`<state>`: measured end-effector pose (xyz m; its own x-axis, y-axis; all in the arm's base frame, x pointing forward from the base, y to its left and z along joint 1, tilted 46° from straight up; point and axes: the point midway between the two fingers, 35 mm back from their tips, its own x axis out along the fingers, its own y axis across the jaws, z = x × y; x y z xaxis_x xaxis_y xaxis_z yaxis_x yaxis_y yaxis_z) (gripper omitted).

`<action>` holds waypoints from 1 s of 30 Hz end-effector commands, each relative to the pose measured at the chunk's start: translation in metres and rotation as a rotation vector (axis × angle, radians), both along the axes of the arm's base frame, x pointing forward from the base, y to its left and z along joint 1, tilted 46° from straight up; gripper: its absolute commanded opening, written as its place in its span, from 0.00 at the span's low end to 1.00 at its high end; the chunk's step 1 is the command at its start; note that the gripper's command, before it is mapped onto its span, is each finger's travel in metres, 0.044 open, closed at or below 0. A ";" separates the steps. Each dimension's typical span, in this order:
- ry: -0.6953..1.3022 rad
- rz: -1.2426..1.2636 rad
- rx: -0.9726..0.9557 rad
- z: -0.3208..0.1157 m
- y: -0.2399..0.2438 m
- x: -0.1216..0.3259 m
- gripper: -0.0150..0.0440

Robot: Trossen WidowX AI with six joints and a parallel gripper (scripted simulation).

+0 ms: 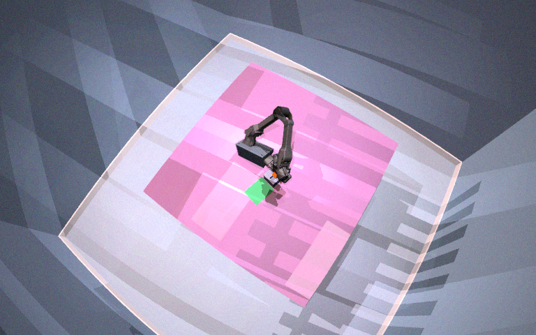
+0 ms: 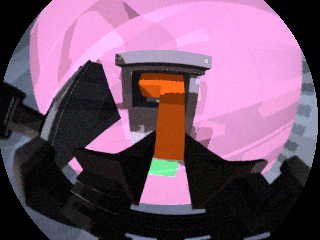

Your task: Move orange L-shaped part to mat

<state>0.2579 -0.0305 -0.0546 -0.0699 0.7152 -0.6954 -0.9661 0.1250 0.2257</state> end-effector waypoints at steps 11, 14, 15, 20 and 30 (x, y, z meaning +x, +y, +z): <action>-0.008 -0.004 -0.002 0.017 -0.018 0.003 0.25; -0.008 -0.004 -0.002 0.020 -0.022 0.004 0.25; -0.008 -0.004 -0.002 0.021 -0.023 0.004 0.25; -0.008 -0.004 -0.003 0.027 -0.028 0.004 0.25; -0.008 -0.004 -0.003 0.038 -0.040 0.005 0.25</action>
<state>0.2609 -0.0637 -0.0211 -0.0690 0.7179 -0.6928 -0.9651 0.1277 0.2285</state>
